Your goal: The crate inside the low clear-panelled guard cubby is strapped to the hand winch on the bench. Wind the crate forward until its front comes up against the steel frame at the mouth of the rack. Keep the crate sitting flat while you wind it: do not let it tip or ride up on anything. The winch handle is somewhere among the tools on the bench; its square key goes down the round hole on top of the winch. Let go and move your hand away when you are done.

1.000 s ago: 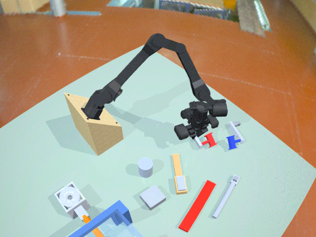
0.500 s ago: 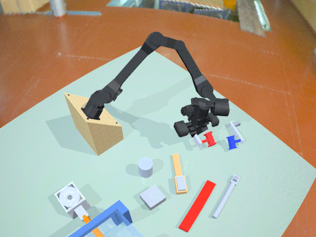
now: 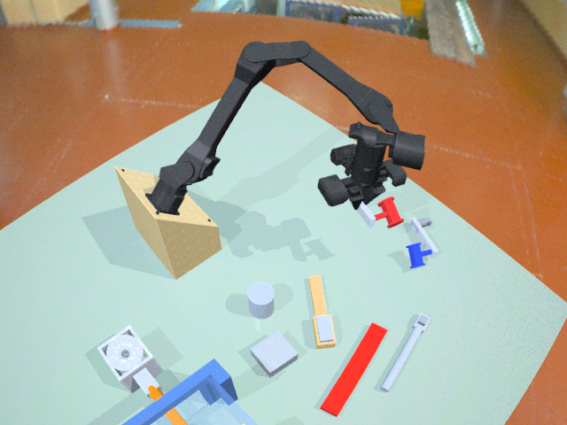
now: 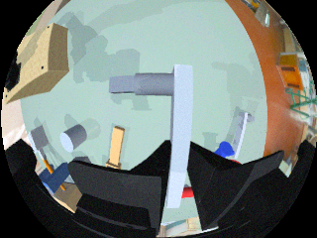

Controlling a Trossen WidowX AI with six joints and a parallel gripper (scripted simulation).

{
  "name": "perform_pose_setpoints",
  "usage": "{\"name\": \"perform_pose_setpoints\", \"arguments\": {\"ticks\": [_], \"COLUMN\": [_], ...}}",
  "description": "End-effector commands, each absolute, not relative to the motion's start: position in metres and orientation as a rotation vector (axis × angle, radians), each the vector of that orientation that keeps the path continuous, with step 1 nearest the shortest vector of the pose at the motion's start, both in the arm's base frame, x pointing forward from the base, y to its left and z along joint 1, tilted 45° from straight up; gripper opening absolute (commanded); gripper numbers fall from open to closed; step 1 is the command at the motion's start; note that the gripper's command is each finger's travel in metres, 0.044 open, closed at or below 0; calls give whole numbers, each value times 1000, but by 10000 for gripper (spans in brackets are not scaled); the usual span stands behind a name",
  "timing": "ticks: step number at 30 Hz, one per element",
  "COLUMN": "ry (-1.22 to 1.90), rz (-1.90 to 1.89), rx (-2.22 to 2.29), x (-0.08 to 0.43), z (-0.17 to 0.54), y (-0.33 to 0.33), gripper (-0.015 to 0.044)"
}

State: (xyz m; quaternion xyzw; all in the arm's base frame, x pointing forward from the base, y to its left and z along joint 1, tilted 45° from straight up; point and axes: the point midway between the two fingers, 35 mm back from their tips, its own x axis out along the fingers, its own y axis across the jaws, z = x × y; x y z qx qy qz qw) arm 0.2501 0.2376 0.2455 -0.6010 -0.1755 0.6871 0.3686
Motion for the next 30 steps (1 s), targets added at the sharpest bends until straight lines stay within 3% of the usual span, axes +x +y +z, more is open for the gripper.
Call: {"name": "perform_pose_setpoints", "arguments": {"ticks": [1,10,30], "ry": [-453,-389,381], "rz": [1758,1762,1574], "rx": [-1543,-1520,-1123], "x": [250,257,345], "z": [250,240,141], "y": [234,231,131], "gripper": [0,0,0]}}
